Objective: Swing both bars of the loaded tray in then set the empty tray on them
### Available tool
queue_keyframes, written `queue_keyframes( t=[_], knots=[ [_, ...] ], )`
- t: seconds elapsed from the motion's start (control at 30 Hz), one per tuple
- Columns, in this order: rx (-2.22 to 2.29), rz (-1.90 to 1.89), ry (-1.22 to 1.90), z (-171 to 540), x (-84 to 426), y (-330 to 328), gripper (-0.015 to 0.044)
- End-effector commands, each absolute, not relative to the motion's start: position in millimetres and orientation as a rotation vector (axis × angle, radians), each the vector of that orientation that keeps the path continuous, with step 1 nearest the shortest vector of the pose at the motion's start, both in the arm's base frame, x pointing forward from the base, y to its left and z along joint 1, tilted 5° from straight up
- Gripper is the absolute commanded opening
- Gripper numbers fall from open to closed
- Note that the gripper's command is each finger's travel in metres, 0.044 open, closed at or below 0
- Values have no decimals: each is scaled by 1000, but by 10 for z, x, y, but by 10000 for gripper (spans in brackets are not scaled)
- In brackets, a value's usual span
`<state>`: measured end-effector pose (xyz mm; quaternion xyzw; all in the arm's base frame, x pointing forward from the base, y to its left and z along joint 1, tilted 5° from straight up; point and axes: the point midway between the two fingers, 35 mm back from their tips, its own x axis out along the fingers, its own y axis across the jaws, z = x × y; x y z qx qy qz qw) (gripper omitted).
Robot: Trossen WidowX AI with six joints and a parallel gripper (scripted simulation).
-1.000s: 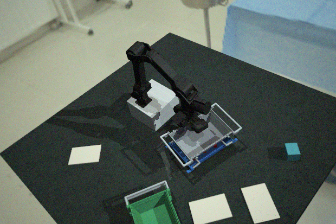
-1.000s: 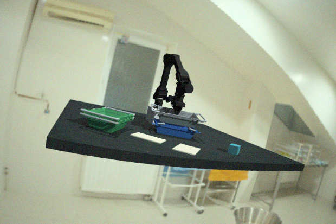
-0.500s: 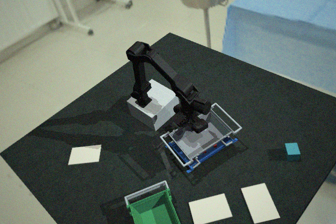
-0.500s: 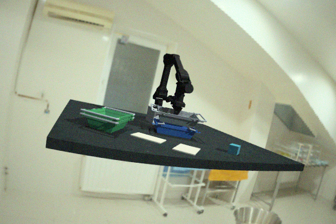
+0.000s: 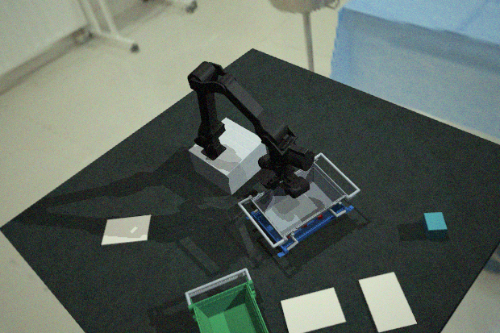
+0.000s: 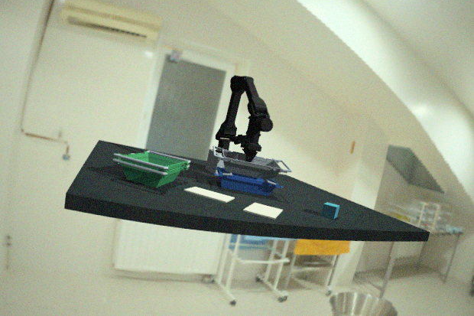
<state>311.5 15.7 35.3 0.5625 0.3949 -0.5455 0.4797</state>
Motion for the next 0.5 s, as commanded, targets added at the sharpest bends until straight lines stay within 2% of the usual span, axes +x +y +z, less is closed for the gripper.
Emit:
queue_keyframes(
  t=[0.0, 0.47],
  knots=[
    [1372, -1332, 964, 348, 3113, 157, 0],
    [1366, -1353, 983, 225, 3055, 162, 0]
  ],
)
